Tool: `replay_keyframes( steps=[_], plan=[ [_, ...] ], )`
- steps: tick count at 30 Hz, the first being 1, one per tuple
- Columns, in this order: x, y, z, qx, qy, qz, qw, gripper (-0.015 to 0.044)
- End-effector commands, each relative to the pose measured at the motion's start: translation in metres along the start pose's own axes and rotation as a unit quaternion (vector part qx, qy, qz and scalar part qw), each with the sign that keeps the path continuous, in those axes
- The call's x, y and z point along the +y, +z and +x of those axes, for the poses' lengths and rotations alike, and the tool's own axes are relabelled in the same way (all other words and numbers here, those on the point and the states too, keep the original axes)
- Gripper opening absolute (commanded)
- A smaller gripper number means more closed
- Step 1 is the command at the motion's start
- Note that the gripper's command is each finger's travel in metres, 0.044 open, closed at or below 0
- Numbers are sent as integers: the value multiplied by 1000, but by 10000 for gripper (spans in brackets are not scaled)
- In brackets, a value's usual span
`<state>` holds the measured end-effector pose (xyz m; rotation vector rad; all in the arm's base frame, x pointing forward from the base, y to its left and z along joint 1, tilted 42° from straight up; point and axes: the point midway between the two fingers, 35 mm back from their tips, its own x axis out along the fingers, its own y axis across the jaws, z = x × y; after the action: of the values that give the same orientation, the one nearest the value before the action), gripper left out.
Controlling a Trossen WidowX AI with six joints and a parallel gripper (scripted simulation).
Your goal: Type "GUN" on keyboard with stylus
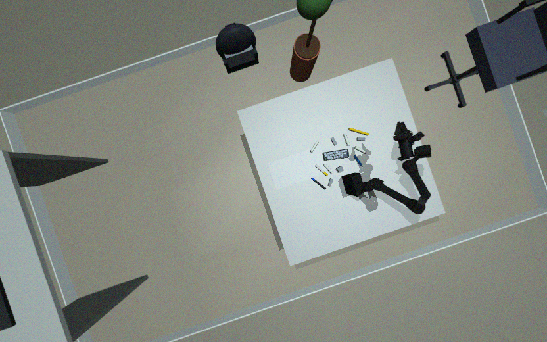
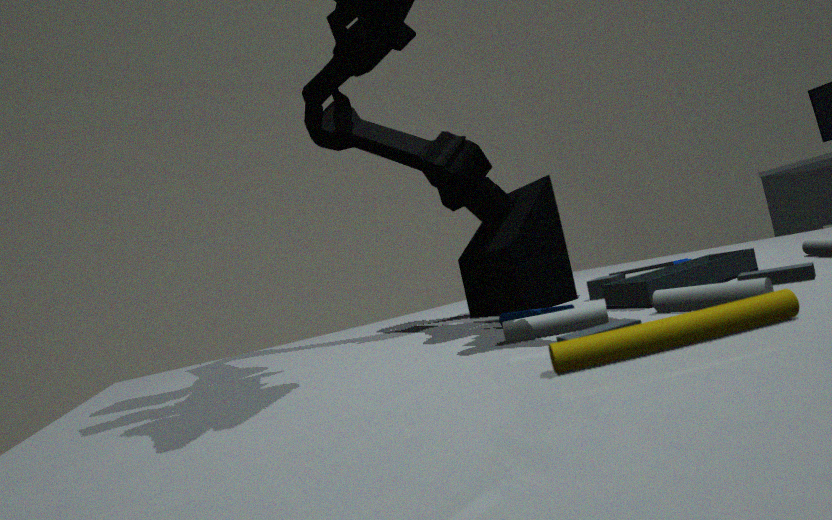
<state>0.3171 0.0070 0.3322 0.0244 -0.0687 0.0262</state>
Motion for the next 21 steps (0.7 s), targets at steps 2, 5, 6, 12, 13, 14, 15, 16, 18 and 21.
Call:
replay_keyframes(
  steps=[2,5,6,12,13,14,15,16,18,21],
  plan=[
    [0,-5,3,10,-1,1,1000,387],
    [2,-33,17,63,-5,7,998,309],
    [3,-48,24,90,-7,10,996,282],
    [11,-145,49,260,-36,25,965,125],
    [13,-162,51,287,-43,26,957,99],
    [15,-177,52,312,-52,27,948,72],
    [17,-192,53,336,-61,27,939,46],
    [19,-207,52,360,-70,26,930,20],
    [23,-239,50,408,-90,21,908,0],
    [28,-284,40,473,-122,3,872,0]
  ],
)
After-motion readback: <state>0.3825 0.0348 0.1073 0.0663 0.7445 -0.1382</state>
